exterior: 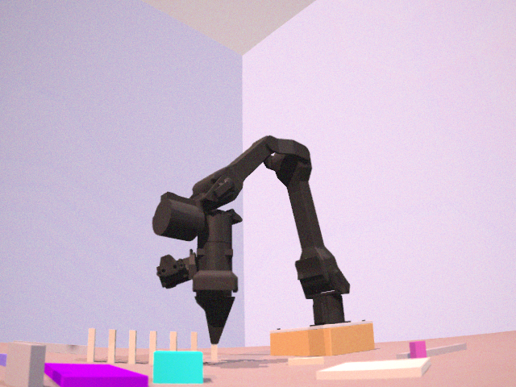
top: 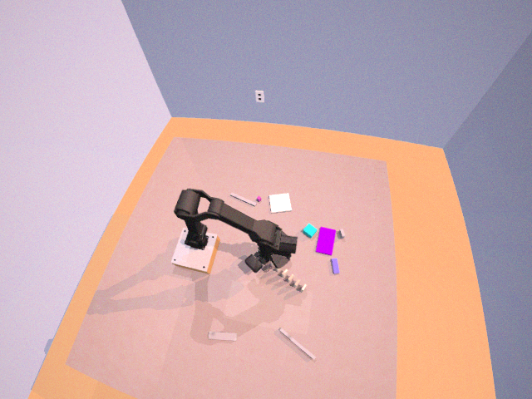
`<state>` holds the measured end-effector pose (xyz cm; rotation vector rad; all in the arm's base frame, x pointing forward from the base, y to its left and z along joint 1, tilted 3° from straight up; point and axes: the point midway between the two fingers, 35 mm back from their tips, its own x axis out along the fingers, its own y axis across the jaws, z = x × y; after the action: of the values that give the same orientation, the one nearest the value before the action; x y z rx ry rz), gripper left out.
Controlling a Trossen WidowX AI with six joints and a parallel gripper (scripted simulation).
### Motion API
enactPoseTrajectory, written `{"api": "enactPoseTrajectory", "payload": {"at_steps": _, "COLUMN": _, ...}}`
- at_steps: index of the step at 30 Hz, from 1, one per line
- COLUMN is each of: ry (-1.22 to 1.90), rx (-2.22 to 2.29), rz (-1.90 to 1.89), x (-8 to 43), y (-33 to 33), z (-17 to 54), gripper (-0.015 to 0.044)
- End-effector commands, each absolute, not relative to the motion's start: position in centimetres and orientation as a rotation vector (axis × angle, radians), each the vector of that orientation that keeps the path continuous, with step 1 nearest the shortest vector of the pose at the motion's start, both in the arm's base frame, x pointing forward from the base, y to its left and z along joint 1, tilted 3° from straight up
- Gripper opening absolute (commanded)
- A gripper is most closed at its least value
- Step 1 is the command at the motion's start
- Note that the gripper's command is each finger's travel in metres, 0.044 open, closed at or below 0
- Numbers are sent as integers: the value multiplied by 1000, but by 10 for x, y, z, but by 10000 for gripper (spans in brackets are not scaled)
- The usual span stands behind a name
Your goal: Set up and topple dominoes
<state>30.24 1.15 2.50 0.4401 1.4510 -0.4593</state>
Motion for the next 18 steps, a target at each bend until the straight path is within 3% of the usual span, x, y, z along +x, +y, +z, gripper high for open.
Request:
{"api": "enactPoseTrajectory", "payload": {"at_steps": 1, "ry": 1452, "rx": 440, "rz": -454, "x": 302, "y": 12, "z": 22, "gripper": 107}}
{"api": "enactPoseTrajectory", "payload": {"at_steps": 6, "ry": 1452, "rx": 440, "rz": -454, "x": 302, "y": 12, "z": 22, "gripper": 107}}
{"api": "enactPoseTrajectory", "payload": {"at_steps": 18, "ry": 1452, "rx": 440, "rz": -454, "x": 302, "y": 12, "z": 22, "gripper": 422}}
